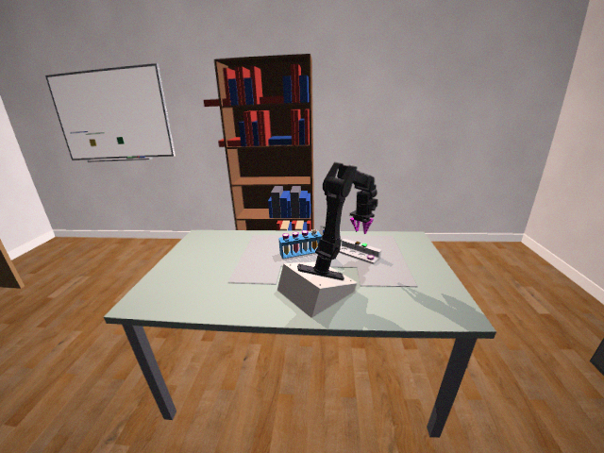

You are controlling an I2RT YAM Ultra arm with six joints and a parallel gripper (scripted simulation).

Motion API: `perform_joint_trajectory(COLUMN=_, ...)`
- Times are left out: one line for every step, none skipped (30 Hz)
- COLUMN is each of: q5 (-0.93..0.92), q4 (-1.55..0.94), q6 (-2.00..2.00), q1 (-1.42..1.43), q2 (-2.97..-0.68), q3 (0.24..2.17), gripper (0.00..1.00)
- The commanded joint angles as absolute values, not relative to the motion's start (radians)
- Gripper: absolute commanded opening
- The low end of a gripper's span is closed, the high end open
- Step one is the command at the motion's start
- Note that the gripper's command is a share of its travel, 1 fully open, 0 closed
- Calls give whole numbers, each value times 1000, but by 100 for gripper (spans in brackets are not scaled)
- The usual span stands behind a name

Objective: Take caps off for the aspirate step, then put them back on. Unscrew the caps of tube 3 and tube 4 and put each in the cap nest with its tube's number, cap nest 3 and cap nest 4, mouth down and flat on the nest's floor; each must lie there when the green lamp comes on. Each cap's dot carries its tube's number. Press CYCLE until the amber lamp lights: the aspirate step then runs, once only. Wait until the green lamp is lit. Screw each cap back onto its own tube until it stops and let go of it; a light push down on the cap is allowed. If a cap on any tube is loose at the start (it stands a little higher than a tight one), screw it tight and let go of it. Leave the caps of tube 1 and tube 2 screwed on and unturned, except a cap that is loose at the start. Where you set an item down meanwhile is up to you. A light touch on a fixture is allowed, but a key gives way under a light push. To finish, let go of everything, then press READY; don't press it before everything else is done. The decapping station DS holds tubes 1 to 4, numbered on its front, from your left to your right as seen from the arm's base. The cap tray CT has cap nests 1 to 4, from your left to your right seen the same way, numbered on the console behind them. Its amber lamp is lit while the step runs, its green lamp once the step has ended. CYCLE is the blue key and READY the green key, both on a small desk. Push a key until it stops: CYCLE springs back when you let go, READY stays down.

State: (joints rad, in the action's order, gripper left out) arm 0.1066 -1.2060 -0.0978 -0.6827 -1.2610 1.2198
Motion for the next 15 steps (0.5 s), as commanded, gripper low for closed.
perform_joint_trajectory(q5=46, q4=-1204, q6=84, q1=-777, q2=-1280, q3=1273, gripper=47)
perform_joint_trajectory(q5=34, q4=-1205, q6=116, q1=-811, q2=-1293, q3=1289, gripper=47)
perform_joint_trajectory(q5=23, q4=-1206, q6=147, q1=-844, q2=-1308, q3=1307, gripper=47)
perform_joint_trajectory(q5=12, q4=-1208, q6=176, q1=-876, q2=-1324, q3=1325, gripper=47)
perform_joint_trajectory(q5=1, q4=-1210, q6=205, q1=-907, q2=-1341, q3=1344, gripper=47)
perform_joint_trajectory(q5=-3, q4=-1211, q6=216, q1=-918, q2=-1347, q3=1352, gripper=47)
perform_joint_trajectory(q5=-3, q4=-1211, q6=216, q1=-918, q2=-1347, q3=1352, gripper=47)
perform_joint_trajectory(q5=-3, q4=-1211, q6=216, q1=-918, q2=-1347, q3=1352, gripper=47)
perform_joint_trajectory(q5=-3, q4=-1211, q6=216, q1=-918, q2=-1347, q3=1351, gripper=47)
perform_joint_trajectory(q5=-3, q4=-1211, q6=216, q1=-918, q2=-1347, q3=1352, gripper=47)
perform_joint_trajectory(q5=-3, q4=-1211, q6=216, q1=-918, q2=-1347, q3=1352, gripper=47)
perform_joint_trajectory(q5=-3, q4=-1211, q6=216, q1=-918, q2=-1347, q3=1352, gripper=47)
perform_joint_trajectory(q5=-3, q4=-1211, q6=216, q1=-918, q2=-1347, q3=1352, gripper=47)
perform_joint_trajectory(q5=-3, q4=-1211, q6=216, q1=-918, q2=-1347, q3=1352, gripper=47)
perform_joint_trajectory(q5=-3, q4=-1211, q6=216, q1=-918, q2=-1347, q3=1352, gripper=47)
